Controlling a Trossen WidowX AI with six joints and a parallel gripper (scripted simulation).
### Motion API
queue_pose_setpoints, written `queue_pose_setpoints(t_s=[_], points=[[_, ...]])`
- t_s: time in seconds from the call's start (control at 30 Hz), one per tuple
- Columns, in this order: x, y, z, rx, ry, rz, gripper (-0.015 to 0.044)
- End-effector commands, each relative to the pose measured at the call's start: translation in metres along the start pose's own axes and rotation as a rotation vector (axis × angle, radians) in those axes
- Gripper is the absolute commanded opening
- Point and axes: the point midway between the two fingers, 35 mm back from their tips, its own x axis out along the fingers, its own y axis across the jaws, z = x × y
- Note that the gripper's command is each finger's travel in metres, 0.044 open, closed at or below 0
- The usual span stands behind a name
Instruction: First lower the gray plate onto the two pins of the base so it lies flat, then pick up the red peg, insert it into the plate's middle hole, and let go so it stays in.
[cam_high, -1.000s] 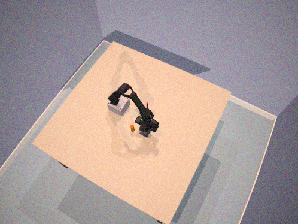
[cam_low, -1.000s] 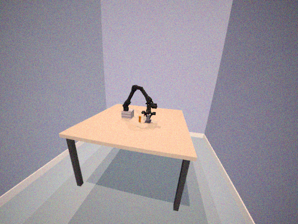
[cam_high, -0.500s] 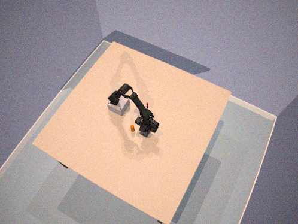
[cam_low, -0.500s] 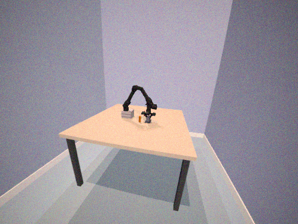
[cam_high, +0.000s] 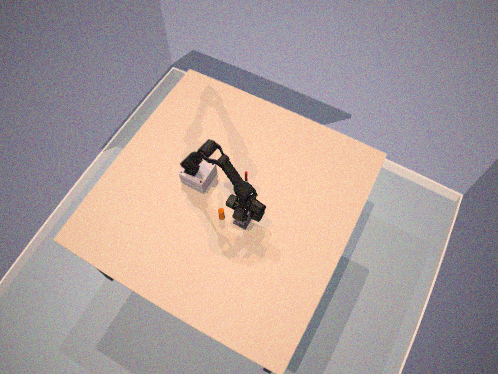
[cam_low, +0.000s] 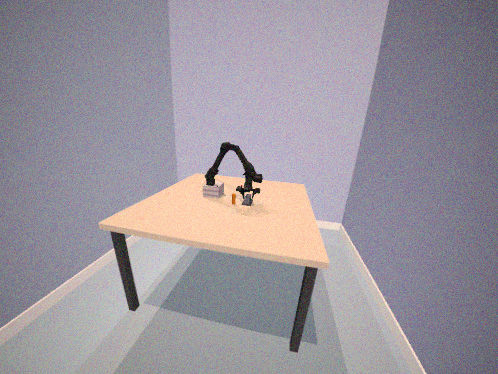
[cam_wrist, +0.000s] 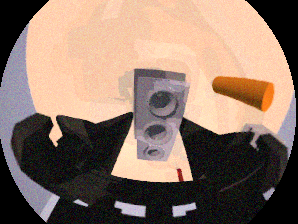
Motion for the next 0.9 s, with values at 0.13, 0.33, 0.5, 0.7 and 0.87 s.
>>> queue_pose_setpoints(t_s=[0.13,0.33,0.5,0.7,0.87], points=[[0.0,0.0,0.0,0.0,0.0,-0.001,0.044],[-0.058,0.006,0.001,-0.003,-0.002,0.0,0.044],[-0.117,0.001,0.0,-0.006,-0.003,0.001,0.044],[-0.118,0.003,0.0,-0.006,-0.003,0.001,0.044],[-0.121,-0.011,-0.06,-0.136,0.023,0.009,0.044]])
